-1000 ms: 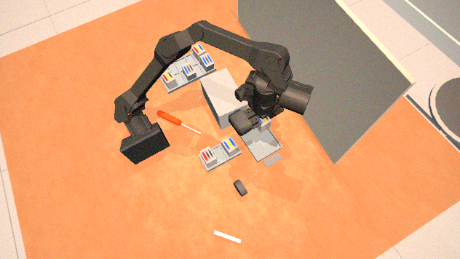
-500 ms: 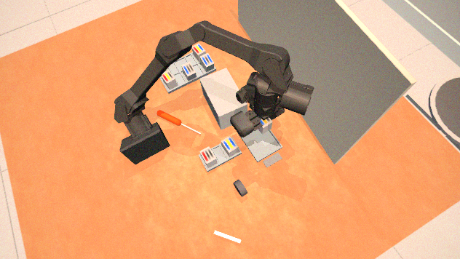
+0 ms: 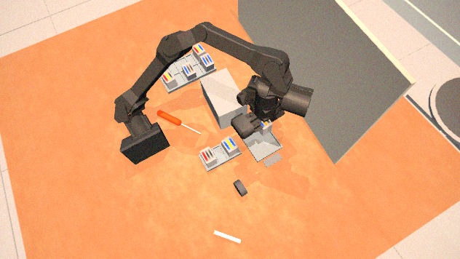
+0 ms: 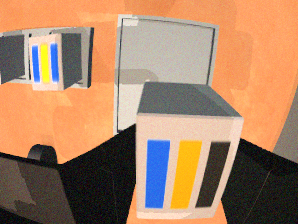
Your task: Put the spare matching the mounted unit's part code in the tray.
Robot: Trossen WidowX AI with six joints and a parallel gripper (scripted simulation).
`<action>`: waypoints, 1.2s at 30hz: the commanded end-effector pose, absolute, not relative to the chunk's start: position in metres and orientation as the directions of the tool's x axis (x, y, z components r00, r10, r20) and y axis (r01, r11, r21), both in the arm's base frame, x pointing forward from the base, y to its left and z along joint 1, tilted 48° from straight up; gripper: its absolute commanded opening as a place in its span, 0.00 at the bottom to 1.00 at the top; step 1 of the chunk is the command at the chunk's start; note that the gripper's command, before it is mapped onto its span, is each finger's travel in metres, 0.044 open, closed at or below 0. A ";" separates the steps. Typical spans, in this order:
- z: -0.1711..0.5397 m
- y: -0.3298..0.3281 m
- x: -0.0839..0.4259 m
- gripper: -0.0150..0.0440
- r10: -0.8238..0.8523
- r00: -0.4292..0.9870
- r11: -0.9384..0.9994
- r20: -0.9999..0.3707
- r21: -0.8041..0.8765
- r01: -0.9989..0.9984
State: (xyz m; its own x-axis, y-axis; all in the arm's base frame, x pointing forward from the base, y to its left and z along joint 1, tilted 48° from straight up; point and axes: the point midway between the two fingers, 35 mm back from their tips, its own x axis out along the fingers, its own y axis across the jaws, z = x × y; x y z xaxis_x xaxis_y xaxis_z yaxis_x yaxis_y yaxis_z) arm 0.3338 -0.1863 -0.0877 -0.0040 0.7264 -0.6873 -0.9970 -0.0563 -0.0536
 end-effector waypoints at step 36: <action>-0.108 -0.165 0.335 0.25 0.730 -0.001 -0.050 -0.684 -0.052 -0.997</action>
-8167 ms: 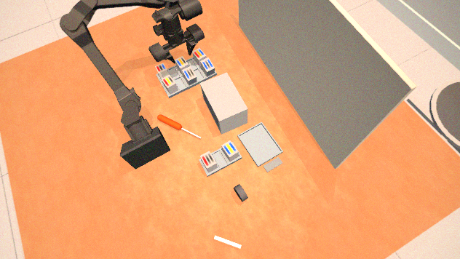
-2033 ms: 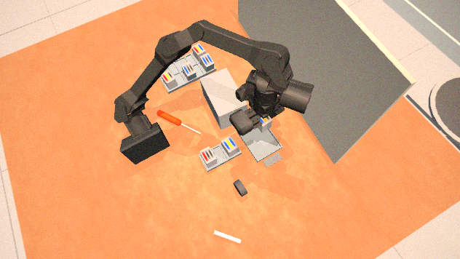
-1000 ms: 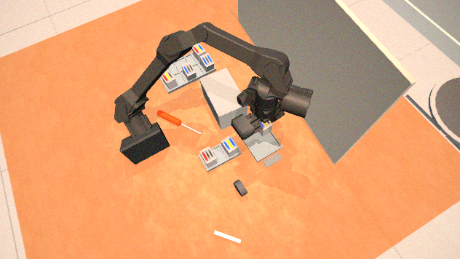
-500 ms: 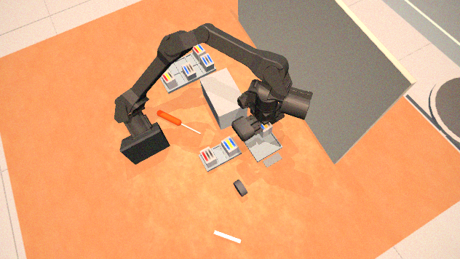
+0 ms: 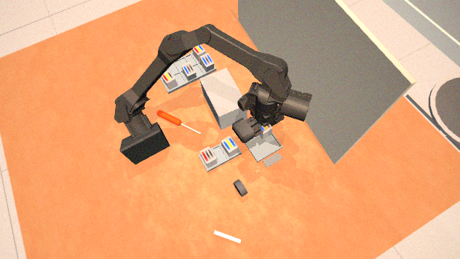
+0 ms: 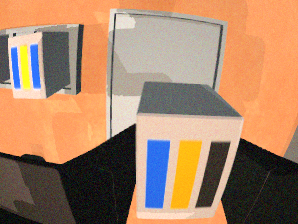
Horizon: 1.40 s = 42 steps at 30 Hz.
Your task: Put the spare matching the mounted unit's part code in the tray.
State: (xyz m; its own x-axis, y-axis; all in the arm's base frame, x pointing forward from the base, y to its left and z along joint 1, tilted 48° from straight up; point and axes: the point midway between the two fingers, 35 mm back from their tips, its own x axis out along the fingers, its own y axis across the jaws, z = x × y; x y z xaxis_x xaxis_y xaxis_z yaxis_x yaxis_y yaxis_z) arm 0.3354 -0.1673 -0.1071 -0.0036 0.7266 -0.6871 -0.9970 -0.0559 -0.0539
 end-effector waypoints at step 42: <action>-0.129 -0.142 0.334 0.25 0.731 -0.001 -0.050 -0.683 -0.052 -0.997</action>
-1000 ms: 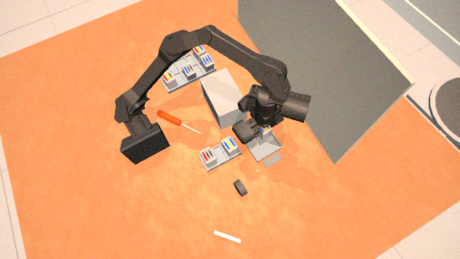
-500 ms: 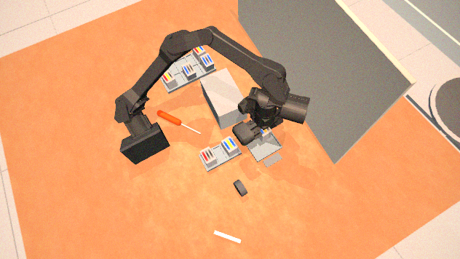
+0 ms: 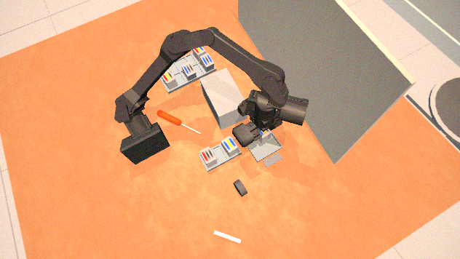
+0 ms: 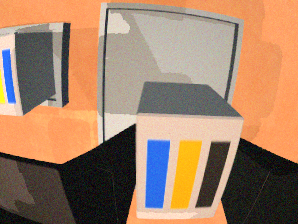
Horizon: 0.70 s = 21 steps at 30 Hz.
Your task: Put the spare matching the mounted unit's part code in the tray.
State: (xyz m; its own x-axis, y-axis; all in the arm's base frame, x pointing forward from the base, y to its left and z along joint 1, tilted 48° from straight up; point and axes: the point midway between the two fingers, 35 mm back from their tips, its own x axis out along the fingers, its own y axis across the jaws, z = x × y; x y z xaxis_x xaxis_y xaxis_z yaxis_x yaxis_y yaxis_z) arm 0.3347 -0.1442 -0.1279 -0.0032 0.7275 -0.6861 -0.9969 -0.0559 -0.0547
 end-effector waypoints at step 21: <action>-0.139 -0.130 0.333 0.25 0.732 -0.001 -0.050 -0.682 -0.053 -0.997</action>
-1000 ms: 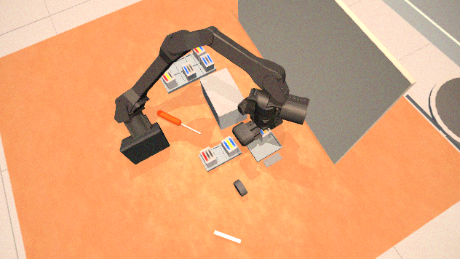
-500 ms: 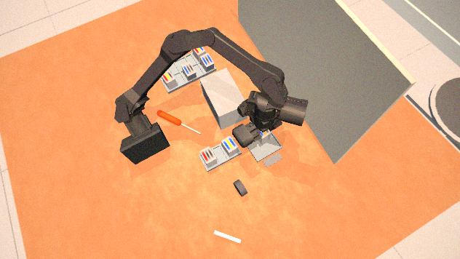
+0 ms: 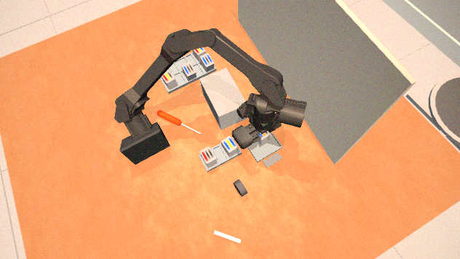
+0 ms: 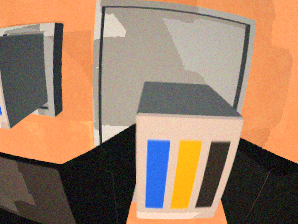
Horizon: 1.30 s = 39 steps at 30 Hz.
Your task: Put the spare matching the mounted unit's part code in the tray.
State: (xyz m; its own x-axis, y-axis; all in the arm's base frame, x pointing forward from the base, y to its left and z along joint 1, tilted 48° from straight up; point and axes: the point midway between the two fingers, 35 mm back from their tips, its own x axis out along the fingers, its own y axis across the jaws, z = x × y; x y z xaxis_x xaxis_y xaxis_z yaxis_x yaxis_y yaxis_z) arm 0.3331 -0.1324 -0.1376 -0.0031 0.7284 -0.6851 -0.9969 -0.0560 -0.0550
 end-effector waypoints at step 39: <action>-0.085 -0.189 0.334 1.00 0.729 -0.002 -0.051 -0.684 -0.052 -0.997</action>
State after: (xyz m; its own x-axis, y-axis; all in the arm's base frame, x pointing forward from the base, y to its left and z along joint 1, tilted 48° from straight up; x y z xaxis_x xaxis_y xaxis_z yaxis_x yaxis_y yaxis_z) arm 0.3350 -0.1595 -0.1111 -0.0141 0.7360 -0.6769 -0.9974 -0.0579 -0.0421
